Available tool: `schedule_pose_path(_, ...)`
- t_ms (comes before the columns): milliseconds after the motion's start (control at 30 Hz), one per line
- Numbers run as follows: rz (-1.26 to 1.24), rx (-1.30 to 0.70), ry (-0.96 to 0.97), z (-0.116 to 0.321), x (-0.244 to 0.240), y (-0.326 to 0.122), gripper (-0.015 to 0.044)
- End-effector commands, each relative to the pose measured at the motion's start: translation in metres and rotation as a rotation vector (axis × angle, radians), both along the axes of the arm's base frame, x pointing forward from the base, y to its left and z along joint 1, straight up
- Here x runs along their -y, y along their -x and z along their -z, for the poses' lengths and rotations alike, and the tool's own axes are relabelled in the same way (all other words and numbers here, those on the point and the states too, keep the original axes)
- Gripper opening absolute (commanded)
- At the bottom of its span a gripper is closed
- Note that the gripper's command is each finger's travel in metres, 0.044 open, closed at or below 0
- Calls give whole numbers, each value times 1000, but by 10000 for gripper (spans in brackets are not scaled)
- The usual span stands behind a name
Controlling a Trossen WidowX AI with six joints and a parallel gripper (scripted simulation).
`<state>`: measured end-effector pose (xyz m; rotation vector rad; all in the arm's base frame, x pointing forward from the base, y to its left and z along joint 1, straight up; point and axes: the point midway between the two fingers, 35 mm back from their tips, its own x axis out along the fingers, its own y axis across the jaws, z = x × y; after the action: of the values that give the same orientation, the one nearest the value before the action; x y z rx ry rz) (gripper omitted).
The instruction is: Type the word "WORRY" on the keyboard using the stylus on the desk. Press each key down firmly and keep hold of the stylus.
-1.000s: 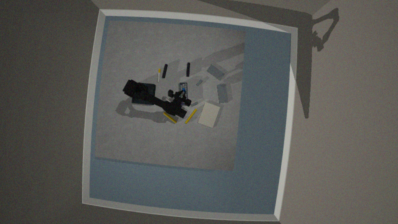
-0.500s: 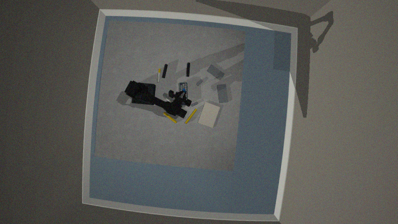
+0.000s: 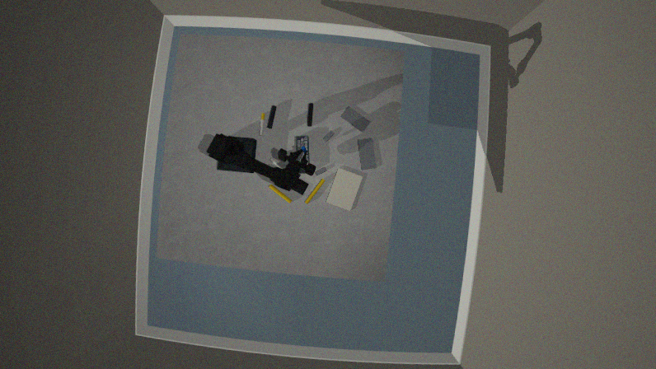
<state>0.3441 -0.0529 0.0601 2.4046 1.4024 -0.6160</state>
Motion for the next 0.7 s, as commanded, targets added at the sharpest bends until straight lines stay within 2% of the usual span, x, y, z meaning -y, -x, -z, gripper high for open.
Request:
schedule_pose_path(0, 1, -4, -5, 3, -1, 1, 81)
schedule_pose_path(667, 1, -4, -5, 11, -1, 1, 81)
